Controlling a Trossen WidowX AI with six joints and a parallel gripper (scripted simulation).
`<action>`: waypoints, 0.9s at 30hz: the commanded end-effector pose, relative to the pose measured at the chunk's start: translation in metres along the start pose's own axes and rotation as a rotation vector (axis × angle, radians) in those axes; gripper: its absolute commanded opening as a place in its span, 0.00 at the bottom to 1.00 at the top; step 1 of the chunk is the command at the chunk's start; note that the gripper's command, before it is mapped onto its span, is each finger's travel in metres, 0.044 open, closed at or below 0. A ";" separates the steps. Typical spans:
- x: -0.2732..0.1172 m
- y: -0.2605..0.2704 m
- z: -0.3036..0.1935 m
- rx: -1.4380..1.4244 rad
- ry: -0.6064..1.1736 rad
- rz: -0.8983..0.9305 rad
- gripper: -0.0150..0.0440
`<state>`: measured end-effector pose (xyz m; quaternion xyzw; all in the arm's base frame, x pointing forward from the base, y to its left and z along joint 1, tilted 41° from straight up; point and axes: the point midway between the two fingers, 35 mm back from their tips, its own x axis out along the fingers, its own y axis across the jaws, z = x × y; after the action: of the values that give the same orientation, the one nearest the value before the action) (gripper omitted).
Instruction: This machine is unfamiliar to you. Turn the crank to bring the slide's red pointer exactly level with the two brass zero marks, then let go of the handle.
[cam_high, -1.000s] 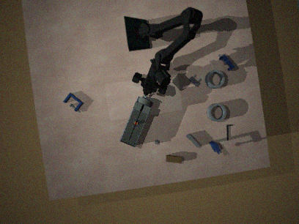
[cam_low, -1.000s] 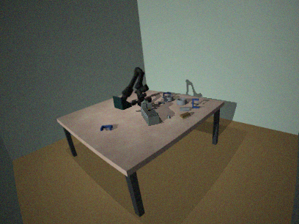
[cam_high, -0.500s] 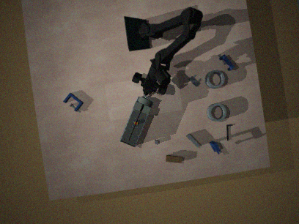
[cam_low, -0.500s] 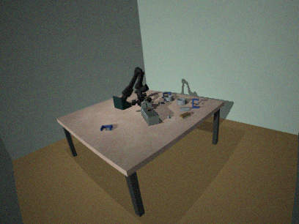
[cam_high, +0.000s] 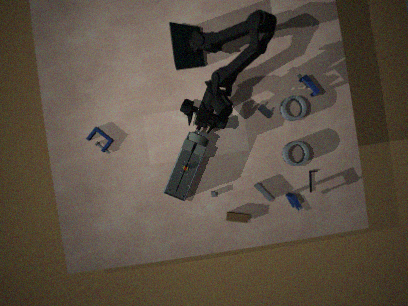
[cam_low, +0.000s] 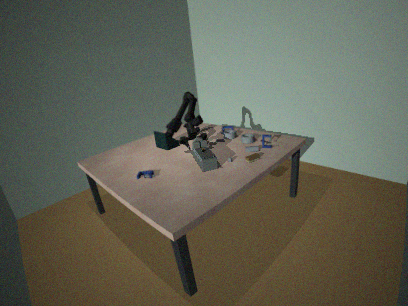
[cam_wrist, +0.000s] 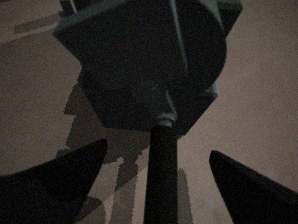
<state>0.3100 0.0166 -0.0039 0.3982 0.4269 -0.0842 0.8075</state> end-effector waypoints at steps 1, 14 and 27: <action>-0.002 0.000 0.003 -0.001 0.000 -0.001 1.00; -0.037 0.000 0.040 -0.002 -0.001 -0.003 1.00; -0.097 -0.002 0.105 0.000 -0.001 -0.014 1.00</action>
<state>0.3160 -0.0667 0.0824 0.3961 0.4322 -0.0928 0.8048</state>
